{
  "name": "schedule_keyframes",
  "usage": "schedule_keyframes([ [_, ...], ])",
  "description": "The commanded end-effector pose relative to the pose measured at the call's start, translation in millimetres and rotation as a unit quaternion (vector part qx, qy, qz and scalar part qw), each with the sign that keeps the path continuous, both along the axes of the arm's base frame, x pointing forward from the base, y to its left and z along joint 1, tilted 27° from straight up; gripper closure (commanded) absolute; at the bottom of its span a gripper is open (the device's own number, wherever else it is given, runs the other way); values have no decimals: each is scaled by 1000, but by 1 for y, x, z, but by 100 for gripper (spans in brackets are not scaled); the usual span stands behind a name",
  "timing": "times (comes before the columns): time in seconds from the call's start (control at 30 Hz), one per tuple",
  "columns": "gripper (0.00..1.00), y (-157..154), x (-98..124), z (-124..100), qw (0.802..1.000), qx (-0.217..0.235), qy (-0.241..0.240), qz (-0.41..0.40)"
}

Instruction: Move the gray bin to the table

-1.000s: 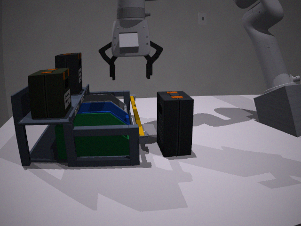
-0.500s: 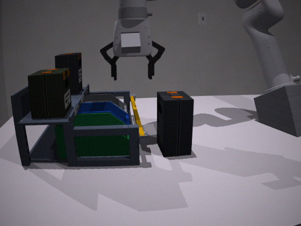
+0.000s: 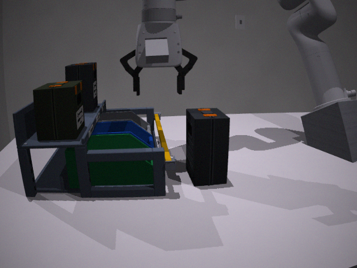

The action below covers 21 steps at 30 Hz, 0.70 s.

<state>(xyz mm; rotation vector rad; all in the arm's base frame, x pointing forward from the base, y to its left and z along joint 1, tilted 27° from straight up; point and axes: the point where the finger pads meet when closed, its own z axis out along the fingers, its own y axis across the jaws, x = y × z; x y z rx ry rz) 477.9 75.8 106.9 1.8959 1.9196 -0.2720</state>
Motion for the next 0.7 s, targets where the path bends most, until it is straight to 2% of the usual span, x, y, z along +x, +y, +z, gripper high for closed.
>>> schedule_keyframes([
  [0.0,0,1,1,1,1000,1,-2,1],
  [0.53,0,3,0,0,1000,1,-2,1],
  [0.57,53,3,0,0,1000,1,-2,1],
  [0.67,53,3,0,0,1000,1,-2,1],
])
